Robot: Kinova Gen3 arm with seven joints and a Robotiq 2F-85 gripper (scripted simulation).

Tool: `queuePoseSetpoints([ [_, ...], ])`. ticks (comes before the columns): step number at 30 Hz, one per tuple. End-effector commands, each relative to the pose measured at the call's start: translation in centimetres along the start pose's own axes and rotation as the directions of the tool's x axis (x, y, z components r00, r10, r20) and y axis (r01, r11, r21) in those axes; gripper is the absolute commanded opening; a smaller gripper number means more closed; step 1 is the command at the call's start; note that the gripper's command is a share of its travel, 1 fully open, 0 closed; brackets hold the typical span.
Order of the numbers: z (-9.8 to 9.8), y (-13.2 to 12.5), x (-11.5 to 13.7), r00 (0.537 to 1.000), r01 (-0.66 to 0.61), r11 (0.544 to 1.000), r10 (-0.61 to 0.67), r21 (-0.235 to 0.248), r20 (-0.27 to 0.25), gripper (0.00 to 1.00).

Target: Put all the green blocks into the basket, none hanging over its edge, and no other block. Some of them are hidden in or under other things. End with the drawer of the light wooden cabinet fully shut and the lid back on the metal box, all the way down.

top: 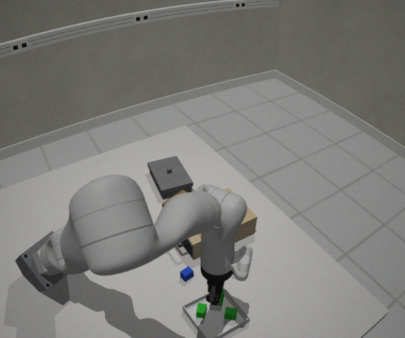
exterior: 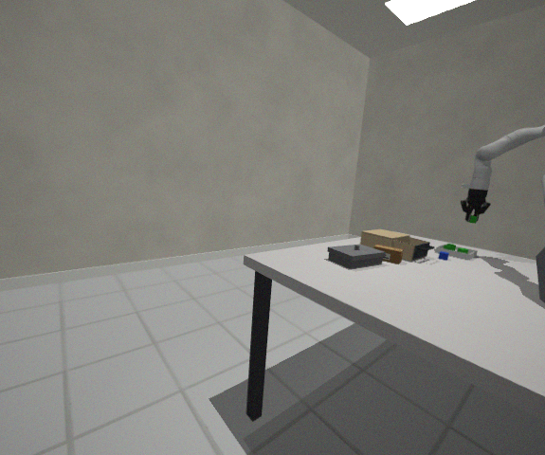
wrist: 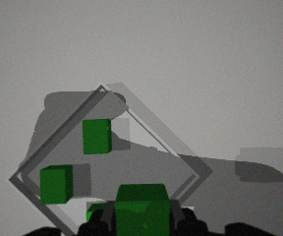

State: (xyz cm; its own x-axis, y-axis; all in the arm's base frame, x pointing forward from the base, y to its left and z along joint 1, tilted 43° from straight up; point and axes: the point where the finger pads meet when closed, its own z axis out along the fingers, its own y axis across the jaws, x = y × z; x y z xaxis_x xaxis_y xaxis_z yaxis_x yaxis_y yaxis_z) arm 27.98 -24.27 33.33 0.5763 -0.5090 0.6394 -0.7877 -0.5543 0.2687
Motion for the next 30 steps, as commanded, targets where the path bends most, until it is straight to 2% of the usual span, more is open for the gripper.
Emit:
queuePoseSetpoints([
  [1, 0.0, 0.0, -0.1, 1.000, -0.005, 1.000, 0.005, 0.006, 0.005, 0.10],
  [20, 0.3, 0.0, -0.2, 1.000, -0.002, 1.000, 0.002, 0.004, 0.016, 0.10],
  [30, 1.2, 0.0, -0.2, 1.000, -0.001, 1.000, 0.001, 0.002, 0.027, 0.10],
])
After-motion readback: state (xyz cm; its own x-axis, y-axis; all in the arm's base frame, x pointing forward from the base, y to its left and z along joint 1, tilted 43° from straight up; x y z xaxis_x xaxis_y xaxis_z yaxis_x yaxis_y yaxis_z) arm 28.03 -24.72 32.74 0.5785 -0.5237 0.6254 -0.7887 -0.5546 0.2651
